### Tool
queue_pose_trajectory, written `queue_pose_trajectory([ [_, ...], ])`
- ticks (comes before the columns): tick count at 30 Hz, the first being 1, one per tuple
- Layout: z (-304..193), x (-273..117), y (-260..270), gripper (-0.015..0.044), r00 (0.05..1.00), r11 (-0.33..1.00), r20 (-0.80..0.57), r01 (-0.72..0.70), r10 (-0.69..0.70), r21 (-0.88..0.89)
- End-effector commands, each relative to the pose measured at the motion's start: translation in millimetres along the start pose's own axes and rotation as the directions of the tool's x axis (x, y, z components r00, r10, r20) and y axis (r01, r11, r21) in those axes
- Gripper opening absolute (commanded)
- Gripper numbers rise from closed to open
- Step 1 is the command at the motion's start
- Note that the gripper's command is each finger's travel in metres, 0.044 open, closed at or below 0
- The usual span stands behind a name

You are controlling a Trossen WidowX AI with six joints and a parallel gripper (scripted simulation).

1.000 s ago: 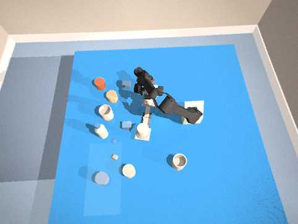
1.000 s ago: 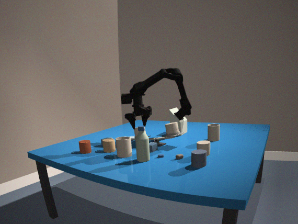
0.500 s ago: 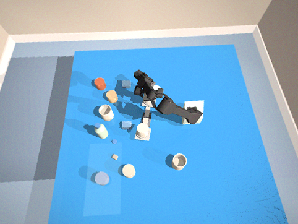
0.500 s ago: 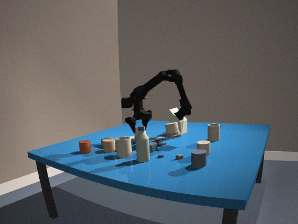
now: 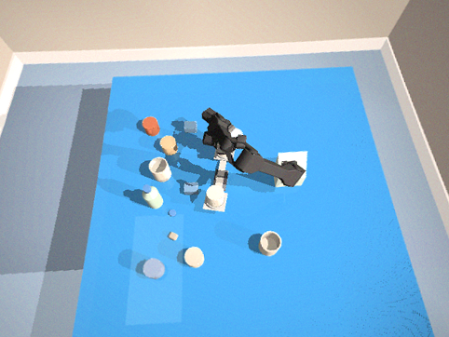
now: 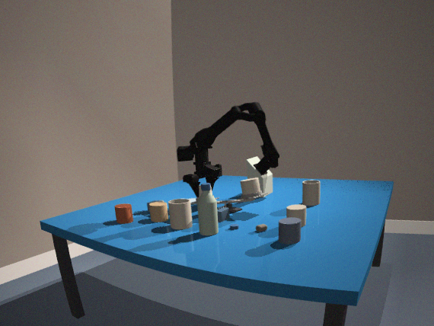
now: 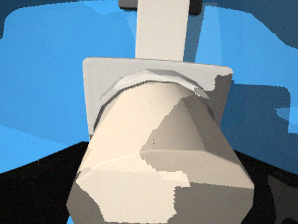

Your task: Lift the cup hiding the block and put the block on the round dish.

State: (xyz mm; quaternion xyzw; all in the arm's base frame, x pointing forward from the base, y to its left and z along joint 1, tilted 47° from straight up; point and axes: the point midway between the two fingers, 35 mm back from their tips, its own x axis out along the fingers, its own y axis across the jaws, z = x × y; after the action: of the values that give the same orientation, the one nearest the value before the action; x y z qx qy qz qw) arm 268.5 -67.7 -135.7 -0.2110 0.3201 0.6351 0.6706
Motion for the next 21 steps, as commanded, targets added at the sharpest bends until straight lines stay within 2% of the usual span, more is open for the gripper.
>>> queue_pose_trajectory([
  [1, 0, 1, 0, 0.0335, 1.000, 1.000, 0.002, 0.002, -0.002, 0.005],
  [5, 0, 1, 0, 0.0308, 1.000, 1.000, 0.002, 0.002, -0.002, 0.005],
  [17, -1, -9, -3, 0.0000, 1.000, 1.000, 0.000, 0.003, -0.003, 0.005],
  [21, -1, -14, -3, 0.0000, 1.000, 1.000, -0.001, 0.003, -0.003, 0.005],
])
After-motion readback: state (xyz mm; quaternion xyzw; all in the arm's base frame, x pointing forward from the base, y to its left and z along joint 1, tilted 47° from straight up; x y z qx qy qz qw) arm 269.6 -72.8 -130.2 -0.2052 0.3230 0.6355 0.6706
